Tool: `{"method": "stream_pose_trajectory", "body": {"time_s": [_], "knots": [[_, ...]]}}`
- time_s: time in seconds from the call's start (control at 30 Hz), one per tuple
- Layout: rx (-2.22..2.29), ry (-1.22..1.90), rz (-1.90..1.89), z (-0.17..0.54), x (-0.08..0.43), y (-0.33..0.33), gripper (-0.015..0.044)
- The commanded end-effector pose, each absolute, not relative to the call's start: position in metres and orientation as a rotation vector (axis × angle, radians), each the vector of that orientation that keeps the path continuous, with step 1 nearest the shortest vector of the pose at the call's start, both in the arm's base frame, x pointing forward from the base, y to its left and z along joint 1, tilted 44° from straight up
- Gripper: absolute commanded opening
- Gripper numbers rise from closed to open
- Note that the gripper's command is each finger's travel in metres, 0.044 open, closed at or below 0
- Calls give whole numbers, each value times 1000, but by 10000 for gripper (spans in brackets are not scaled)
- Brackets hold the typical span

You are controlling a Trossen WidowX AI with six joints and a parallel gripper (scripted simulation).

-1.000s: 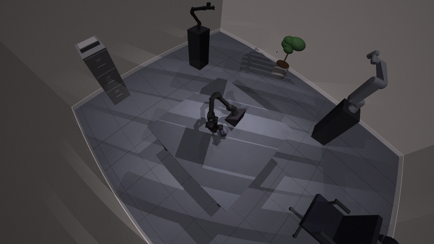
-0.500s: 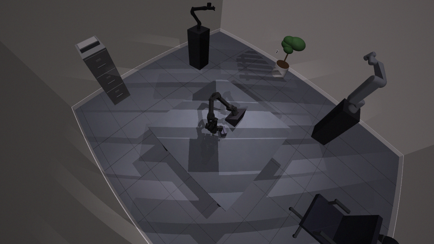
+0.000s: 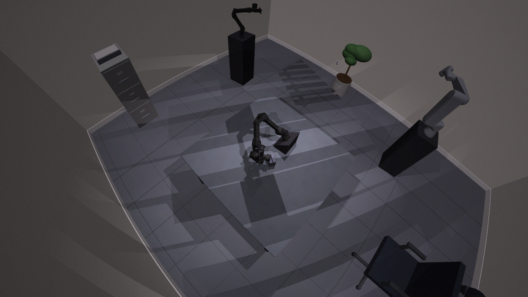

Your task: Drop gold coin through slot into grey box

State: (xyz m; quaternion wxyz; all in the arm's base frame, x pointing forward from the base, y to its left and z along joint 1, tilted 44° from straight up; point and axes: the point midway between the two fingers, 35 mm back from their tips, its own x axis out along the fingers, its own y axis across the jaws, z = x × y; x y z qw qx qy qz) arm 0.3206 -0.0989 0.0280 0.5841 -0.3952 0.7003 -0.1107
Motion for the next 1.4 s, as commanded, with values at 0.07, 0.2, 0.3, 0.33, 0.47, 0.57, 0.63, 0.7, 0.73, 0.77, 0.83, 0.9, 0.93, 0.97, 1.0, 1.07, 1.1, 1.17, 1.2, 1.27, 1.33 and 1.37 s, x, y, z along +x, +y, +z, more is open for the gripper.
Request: {"method": "stream_pose_trajectory", "body": {"time_s": [0.07, 0.2, 0.3, 0.33, 0.47, 0.57, 0.63, 0.7, 0.73, 0.77, 0.83, 0.9, 0.93, 0.97, 1.0, 1.07, 1.1, 1.17, 1.2, 1.27, 1.33, 1.37], "knots": [[-934, 1645, -256, 18, 317, -106, 161], [-934, 1645, -257, 14, 317, -111, 161], [-935, 1645, -257, 13, 317, -112, 161], [-935, 1645, -257, 13, 317, -112, 134], [-935, 1645, -257, 13, 317, -112, 29], [-935, 1645, -257, 13, 317, -112, 0], [-935, 1645, -257, 13, 317, -112, 0], [-935, 1645, -257, 13, 317, -112, 0], [-935, 1645, -257, 13, 317, -112, 0], [-935, 1645, -257, 13, 317, -112, 0], [-935, 1645, -257, 13, 317, -112, 0], [-934, 1645, -257, 13, 317, -112, 0], [-934, 1645, -257, 14, 317, -111, 0], [-934, 1645, -257, 15, 317, -110, 0], [-934, 1645, -256, 17, 318, -108, 0], [-933, 1645, -255, 20, 318, -104, 0], [-933, 1645, -255, 22, 319, -103, 0], [-932, 1645, -254, 25, 320, -99, 0], [-932, 1644, -254, 27, 320, -97, 0], [-931, 1644, -253, 30, 320, -94, 0], [-931, 1644, -252, 33, 321, -90, 0], [-930, 1644, -252, 35, 321, -89, 0]]}}
